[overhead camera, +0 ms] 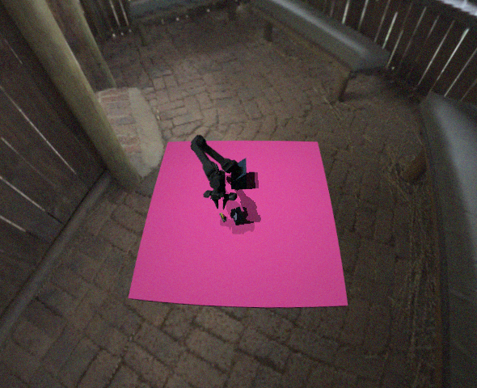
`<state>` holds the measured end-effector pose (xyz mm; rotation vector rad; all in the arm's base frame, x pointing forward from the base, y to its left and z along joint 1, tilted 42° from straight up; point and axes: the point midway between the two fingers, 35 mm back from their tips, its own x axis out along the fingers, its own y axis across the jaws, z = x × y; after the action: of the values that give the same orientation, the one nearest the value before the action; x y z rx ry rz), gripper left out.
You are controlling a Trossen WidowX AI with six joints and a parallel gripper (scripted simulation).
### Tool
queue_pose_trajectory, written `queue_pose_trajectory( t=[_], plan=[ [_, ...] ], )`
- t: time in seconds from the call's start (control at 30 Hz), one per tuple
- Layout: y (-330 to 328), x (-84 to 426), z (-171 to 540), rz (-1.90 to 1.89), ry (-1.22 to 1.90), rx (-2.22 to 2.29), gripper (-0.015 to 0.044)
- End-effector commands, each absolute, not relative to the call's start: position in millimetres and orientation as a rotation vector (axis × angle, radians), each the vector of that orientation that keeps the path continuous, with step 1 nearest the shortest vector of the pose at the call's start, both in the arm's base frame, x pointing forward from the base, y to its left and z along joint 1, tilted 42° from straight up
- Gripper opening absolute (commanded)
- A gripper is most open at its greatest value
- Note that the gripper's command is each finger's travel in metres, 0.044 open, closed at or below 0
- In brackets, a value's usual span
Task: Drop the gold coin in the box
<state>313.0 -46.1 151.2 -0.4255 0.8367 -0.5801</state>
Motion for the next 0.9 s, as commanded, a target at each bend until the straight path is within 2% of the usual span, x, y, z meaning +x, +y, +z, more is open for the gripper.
queue_pose_trajectory(
  t=[0.0, 0.1, 0.4, 0.53, 0.87],
  plan=[
    [-102.9, 283.2, 105.0, -0.433, 1.448, -0.758, 0.0161],
    [-121.0, 265.7, 93.8, -0.317, 1.675, -0.828, 0.0161],
    [-120.4, 265.3, 91.8, -0.309, 1.688, -0.831, 0.0161],
    [-140.0, 263.7, 66.1, -0.310, 1.688, -0.831, 0.0161],
    [-150.7, 262.5, 52.0, -0.311, 1.688, -0.832, 0.0161]
  ],
)
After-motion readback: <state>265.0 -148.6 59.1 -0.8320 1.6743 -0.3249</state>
